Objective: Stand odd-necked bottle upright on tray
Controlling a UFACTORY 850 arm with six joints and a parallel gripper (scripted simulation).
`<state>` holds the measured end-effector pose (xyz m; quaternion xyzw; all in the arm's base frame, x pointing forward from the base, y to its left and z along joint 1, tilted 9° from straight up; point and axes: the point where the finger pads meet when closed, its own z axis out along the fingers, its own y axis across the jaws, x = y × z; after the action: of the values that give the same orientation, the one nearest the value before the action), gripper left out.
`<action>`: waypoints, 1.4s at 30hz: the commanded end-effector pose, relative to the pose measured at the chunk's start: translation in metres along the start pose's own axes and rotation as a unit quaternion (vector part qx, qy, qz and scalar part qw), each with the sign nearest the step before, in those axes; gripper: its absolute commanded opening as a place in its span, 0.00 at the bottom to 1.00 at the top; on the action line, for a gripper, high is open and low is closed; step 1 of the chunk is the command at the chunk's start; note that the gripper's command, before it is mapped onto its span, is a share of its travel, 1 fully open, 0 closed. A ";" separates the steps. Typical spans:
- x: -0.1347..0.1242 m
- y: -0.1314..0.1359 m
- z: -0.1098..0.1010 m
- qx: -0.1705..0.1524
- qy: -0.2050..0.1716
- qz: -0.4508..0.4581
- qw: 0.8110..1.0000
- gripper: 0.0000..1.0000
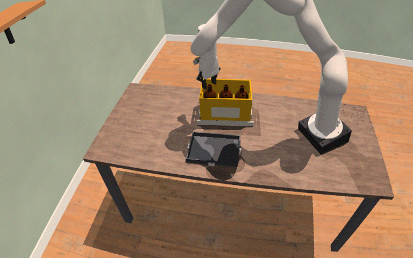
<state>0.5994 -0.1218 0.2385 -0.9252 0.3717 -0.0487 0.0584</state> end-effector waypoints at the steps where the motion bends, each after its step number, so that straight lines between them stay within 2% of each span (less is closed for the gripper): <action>1: 0.001 0.000 0.002 0.001 0.001 0.000 1.000 0.65; 31: 0.001 -0.001 0.034 0.001 0.001 0.000 1.000 0.65; 42: 0.001 -0.001 0.039 0.001 0.001 0.000 1.000 0.65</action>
<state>0.6048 -0.1190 0.2004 -0.9252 0.3717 -0.0487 0.0584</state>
